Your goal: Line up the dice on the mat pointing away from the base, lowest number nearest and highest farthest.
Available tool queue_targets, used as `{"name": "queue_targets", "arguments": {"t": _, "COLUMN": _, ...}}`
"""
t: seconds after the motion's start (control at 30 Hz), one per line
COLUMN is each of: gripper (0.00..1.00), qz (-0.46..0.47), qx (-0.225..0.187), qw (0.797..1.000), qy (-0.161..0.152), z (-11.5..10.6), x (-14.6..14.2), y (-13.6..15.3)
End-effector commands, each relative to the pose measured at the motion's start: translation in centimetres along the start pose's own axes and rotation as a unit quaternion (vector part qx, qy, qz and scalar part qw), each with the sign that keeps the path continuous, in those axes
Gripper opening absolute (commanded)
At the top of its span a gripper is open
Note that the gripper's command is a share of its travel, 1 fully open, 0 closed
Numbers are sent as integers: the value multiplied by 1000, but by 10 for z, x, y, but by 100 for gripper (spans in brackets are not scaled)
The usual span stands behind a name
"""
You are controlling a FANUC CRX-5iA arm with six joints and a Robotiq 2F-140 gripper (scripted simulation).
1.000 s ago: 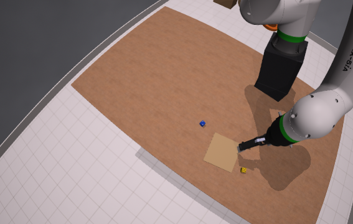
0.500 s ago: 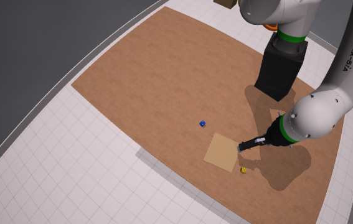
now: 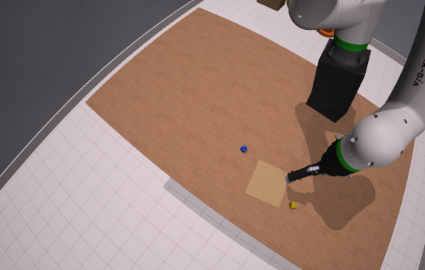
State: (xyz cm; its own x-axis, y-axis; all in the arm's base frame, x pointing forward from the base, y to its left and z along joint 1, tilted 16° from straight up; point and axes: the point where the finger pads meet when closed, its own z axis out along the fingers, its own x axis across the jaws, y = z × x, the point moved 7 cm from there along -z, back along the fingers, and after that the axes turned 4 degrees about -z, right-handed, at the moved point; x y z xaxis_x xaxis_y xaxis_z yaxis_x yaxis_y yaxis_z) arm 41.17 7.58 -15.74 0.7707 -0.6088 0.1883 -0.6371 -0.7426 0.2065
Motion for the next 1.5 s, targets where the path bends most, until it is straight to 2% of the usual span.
{"name": "queue_targets", "arguments": {"t": 0.0, "gripper": 100, "qz": 0, "qx": 0, "qw": 1000, "qy": 0, "z": 0, "x": 0, "y": -1}}
{"name": "queue_targets", "arguments": {"t": 0.23, "gripper": 100, "qz": 0, "qx": 0, "qw": 1000, "qy": 0, "z": 0, "x": 17, "y": -28}}
{"name": "queue_targets", "arguments": {"t": 0.3, "gripper": 100, "qz": 0, "qx": 0, "qw": 1000, "qy": 0, "z": 0, "x": 17, "y": -28}}
{"name": "queue_targets", "arguments": {"t": 0.53, "gripper": 100, "qz": 0, "qx": 0, "qw": 1000, "qy": 0, "z": 0, "x": 48, "y": -78}}
{"name": "queue_targets", "arguments": {"t": 0.67, "gripper": 100, "qz": 0, "qx": 0, "qw": 1000, "qy": 0, "z": 0, "x": 58, "y": -95}}
{"name": "queue_targets", "arguments": {"t": 1.47, "gripper": 100, "qz": 0, "qx": 0, "qw": 1000, "qy": 0, "z": 0, "x": 60, "y": -98}}
